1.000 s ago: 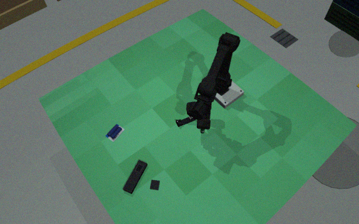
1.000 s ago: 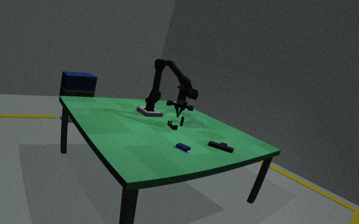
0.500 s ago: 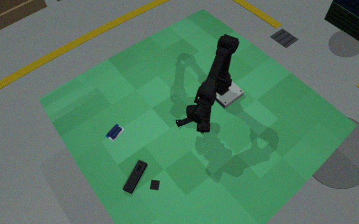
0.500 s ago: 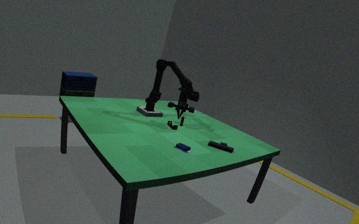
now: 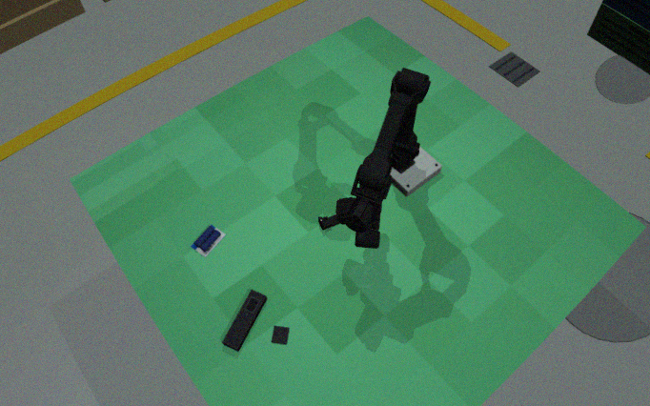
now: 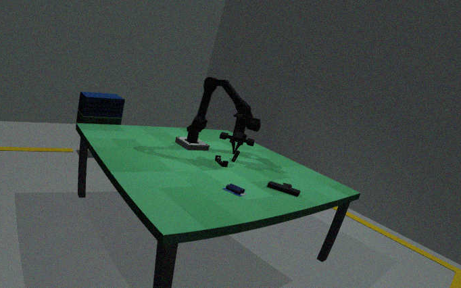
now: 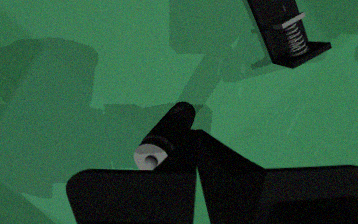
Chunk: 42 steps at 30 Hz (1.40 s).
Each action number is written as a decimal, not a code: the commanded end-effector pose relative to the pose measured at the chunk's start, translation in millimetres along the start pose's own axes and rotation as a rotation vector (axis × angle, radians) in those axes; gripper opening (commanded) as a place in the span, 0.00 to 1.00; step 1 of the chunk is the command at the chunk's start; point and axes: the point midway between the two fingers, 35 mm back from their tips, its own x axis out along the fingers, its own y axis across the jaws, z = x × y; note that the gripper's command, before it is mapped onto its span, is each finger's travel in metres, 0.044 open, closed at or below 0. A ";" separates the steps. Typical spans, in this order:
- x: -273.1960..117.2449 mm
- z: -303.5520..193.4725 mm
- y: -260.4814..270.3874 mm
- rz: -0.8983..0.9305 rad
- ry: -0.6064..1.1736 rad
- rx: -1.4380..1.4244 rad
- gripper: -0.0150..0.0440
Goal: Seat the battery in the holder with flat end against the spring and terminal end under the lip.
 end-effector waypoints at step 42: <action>-75.4 -0.9 29.3 0.005 -0.001 -0.065 0.34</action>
